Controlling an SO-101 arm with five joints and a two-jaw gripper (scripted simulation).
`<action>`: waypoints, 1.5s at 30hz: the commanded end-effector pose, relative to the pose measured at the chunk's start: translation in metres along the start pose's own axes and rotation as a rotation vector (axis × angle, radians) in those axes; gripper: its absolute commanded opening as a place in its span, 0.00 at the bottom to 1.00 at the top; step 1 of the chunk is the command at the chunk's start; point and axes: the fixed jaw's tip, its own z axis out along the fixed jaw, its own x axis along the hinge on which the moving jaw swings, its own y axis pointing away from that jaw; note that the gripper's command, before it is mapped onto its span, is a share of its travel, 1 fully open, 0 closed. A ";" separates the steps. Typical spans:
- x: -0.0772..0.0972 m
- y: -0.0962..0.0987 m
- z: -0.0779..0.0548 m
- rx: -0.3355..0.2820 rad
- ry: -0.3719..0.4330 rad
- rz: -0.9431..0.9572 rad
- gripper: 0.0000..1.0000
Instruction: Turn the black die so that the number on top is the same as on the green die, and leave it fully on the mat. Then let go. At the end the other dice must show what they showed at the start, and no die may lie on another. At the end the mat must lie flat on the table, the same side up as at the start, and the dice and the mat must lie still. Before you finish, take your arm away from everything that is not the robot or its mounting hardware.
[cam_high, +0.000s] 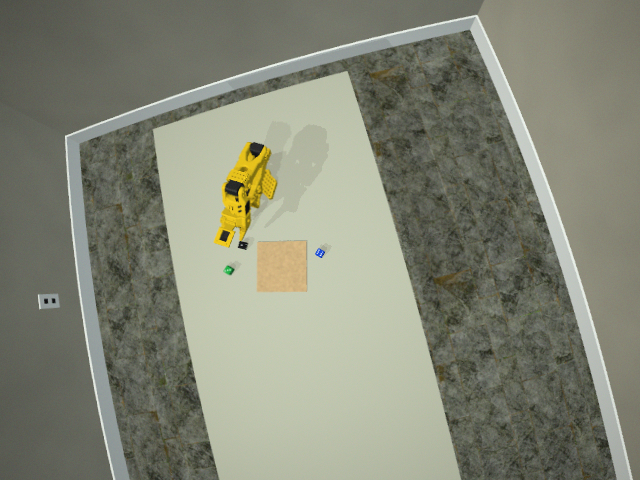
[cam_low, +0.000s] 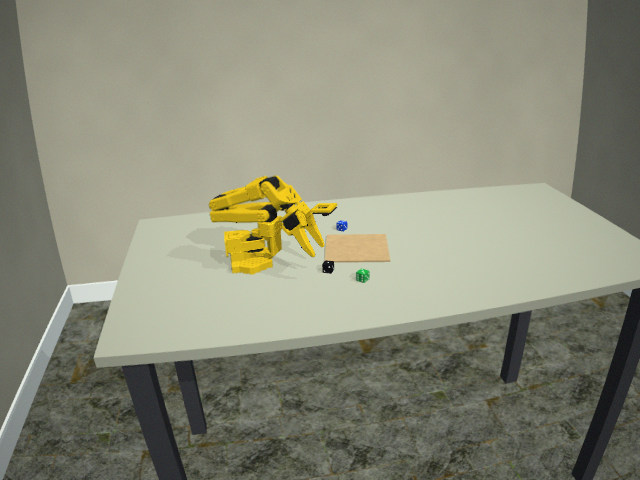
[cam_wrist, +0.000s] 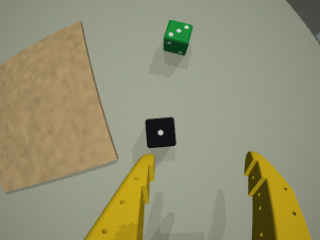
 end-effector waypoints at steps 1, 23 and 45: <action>-0.008 0.001 -0.005 -0.004 -0.049 -0.005 0.28; -0.010 0.001 -0.008 -0.003 -0.041 -0.101 0.28; -0.019 0.001 -0.026 -0.019 0.025 -0.646 0.28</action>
